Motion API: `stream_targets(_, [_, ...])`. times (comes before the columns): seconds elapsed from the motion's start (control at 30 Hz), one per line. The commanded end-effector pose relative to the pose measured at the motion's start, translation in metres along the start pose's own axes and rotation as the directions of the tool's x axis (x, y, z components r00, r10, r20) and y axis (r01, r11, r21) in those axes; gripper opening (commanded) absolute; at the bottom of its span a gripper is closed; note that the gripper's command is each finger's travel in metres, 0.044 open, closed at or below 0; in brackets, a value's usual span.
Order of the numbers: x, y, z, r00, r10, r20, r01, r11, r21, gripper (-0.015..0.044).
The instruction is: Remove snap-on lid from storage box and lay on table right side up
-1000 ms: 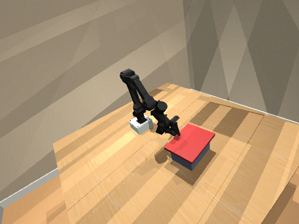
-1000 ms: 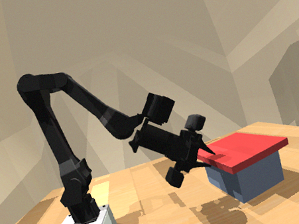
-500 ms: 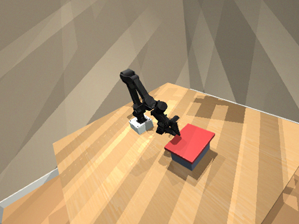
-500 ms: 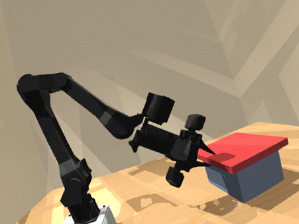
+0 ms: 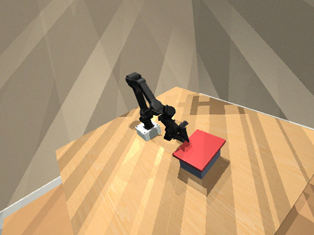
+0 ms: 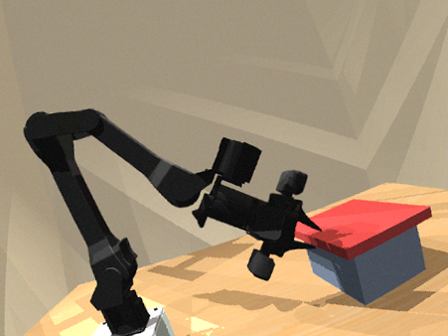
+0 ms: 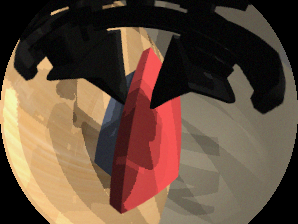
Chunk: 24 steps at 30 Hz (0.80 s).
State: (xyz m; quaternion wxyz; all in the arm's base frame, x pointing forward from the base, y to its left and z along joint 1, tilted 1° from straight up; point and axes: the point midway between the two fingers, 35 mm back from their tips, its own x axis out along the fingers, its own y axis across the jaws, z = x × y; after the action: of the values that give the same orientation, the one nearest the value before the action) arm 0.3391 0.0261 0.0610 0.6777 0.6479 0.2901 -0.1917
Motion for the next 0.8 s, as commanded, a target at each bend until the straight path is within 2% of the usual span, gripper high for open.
stream_targets(0.0, [-0.0012,0.0016,0.0000,1.000,0.001,0.000,-0.001,1.000,0.000,0.0000])
stream_targets(0.77, [-0.0046,0.0049,-0.0001,1.000,0.001,0.000,-0.001,1.000,0.000,0.0000])
